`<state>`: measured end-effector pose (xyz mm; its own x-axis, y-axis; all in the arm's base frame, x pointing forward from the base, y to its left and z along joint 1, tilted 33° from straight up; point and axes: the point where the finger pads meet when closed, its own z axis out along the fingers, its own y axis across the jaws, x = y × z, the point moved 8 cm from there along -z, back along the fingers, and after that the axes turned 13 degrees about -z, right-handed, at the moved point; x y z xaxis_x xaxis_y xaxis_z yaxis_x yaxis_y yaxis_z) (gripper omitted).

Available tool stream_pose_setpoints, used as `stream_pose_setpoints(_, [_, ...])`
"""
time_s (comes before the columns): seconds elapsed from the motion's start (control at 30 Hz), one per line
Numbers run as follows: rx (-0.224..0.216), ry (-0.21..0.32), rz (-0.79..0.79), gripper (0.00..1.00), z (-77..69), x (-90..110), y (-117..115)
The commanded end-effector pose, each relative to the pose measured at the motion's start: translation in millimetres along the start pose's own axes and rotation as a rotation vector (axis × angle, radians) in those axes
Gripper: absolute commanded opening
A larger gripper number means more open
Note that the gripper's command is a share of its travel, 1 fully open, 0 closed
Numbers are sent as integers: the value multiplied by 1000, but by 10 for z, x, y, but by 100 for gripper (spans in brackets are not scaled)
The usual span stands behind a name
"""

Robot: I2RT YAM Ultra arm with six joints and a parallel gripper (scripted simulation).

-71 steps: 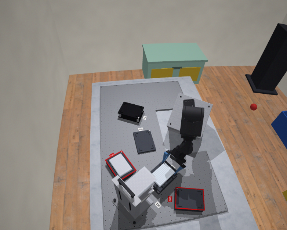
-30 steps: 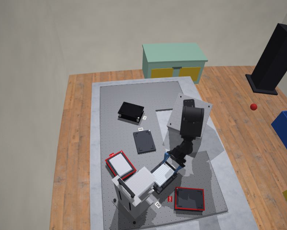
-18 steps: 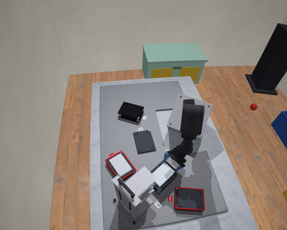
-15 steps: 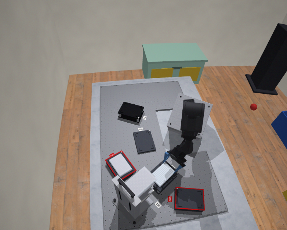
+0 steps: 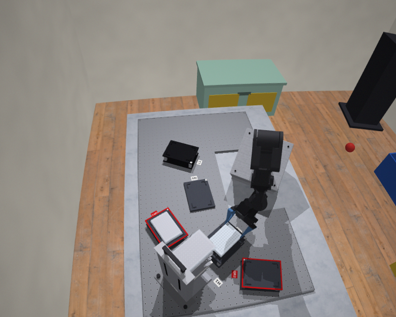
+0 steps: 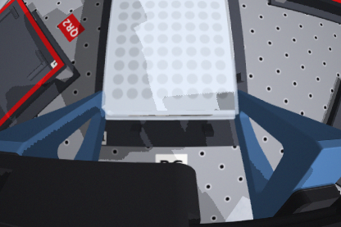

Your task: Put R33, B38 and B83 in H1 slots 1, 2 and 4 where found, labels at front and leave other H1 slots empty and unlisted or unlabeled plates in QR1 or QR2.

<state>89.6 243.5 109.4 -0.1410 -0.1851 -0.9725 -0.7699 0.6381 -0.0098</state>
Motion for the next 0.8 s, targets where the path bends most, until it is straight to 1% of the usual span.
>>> stream_pose_setpoints(0.0, [4,6,-2,86,-82,13,-21])
stream_pose_setpoints(0.57, [4,5,-2,86,-175,-75,-42])
stream_pose_setpoints(0.63, [2,-8,6,86,-168,-141,-26])
stream_pose_setpoints(0.77, [1,-13,9,86,-189,-189,-25])
